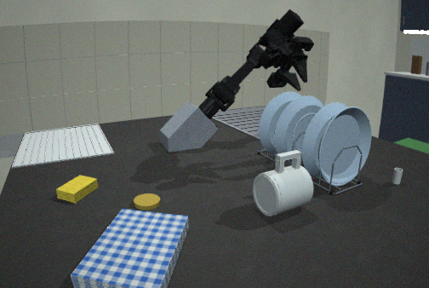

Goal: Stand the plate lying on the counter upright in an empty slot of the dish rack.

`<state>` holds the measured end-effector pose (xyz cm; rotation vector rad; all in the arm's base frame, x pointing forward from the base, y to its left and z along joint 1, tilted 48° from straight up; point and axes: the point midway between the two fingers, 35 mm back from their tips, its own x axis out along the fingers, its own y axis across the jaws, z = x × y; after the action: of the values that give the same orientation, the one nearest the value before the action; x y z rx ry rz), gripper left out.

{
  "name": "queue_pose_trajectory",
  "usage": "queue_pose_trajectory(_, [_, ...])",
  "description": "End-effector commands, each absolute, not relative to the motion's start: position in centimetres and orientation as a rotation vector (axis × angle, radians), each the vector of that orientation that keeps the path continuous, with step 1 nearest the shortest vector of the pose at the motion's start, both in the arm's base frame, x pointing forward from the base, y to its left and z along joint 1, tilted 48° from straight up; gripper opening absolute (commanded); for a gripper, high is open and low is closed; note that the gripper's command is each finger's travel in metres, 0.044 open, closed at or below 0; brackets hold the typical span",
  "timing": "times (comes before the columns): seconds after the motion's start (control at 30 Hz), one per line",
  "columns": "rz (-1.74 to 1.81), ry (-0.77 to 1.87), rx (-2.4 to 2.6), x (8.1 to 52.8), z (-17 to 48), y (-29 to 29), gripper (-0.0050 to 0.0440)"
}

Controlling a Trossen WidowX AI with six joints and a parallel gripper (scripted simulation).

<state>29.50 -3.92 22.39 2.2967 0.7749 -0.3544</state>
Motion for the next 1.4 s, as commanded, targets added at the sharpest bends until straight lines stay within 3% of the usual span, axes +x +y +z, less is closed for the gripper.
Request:
queue_pose_trajectory(0.0, [-0.358,0.78,2.293,29.6,21.9,-4.3,0.0154])
queue_pose_trajectory(1.37, [-0.375,0.793,2.28,30.1,18.4,-7.7,0.0154])
